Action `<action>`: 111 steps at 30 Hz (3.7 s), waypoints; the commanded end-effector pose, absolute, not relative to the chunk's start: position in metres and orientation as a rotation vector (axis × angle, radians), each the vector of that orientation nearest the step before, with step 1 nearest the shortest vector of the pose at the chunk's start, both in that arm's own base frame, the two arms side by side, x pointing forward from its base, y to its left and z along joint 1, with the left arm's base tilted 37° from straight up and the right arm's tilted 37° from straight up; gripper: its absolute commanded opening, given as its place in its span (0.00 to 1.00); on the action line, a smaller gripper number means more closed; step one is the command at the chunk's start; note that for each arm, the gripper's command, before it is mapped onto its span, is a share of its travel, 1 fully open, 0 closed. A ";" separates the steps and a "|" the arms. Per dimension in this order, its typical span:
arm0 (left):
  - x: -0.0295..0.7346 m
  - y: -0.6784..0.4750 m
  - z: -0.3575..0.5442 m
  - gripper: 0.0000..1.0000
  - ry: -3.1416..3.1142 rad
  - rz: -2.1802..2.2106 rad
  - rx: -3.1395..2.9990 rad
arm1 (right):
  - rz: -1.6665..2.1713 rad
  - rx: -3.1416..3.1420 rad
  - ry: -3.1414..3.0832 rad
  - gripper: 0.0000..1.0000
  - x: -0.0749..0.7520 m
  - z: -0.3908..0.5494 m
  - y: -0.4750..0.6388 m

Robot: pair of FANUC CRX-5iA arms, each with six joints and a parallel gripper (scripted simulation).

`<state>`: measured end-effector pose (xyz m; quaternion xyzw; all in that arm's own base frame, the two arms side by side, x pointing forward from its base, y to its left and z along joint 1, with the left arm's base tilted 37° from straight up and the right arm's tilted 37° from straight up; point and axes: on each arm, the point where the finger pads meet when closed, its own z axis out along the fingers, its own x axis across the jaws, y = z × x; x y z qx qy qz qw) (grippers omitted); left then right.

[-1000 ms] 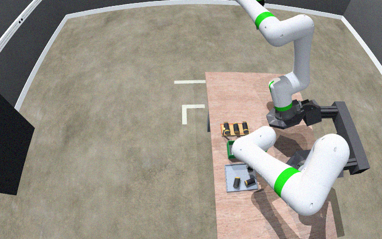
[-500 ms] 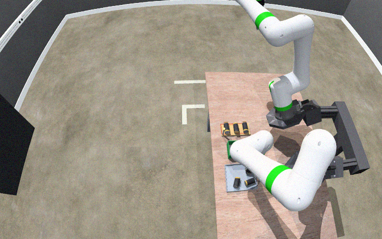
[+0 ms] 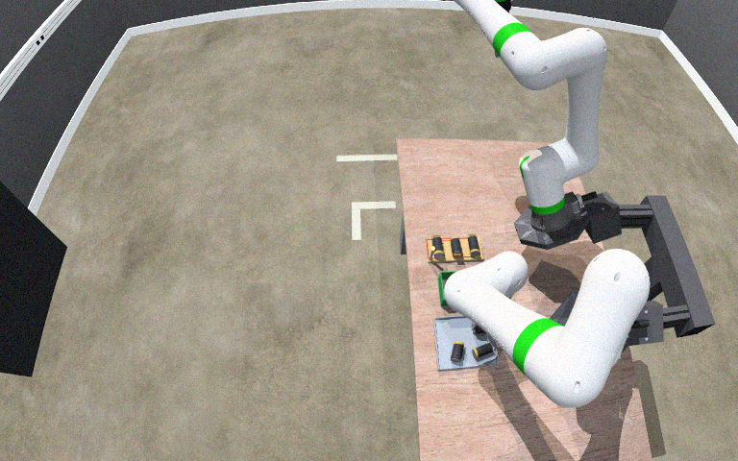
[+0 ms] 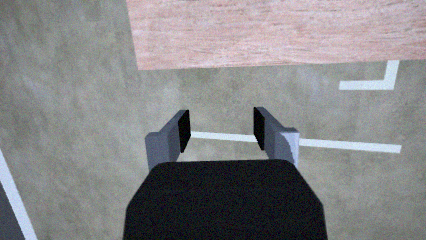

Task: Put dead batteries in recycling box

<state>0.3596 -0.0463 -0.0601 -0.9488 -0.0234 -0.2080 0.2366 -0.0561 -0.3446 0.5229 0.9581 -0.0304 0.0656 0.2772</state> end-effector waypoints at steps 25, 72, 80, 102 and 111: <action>0.352 -0.056 -0.044 0.90 -0.064 -0.572 -2.602 | 0.176 2.570 -0.083 1.00 -0.057 0.524 -0.344; 0.316 -0.141 0.020 0.90 -0.064 -0.571 -2.603 | 0.176 2.570 -0.083 1.00 -0.057 0.524 -0.344; 0.323 -0.201 -0.011 0.90 -0.064 -0.571 -2.603 | 0.176 2.570 -0.083 1.00 -0.057 0.524 -0.344; 0.340 -0.368 -0.098 0.90 -0.064 -0.571 -2.603 | 0.176 2.570 -0.083 1.00 -0.057 0.524 -0.344; 0.340 -0.368 -0.098 0.90 -0.064 -0.571 -2.603 | 0.176 2.570 -0.083 1.00 -0.057 0.524 -0.344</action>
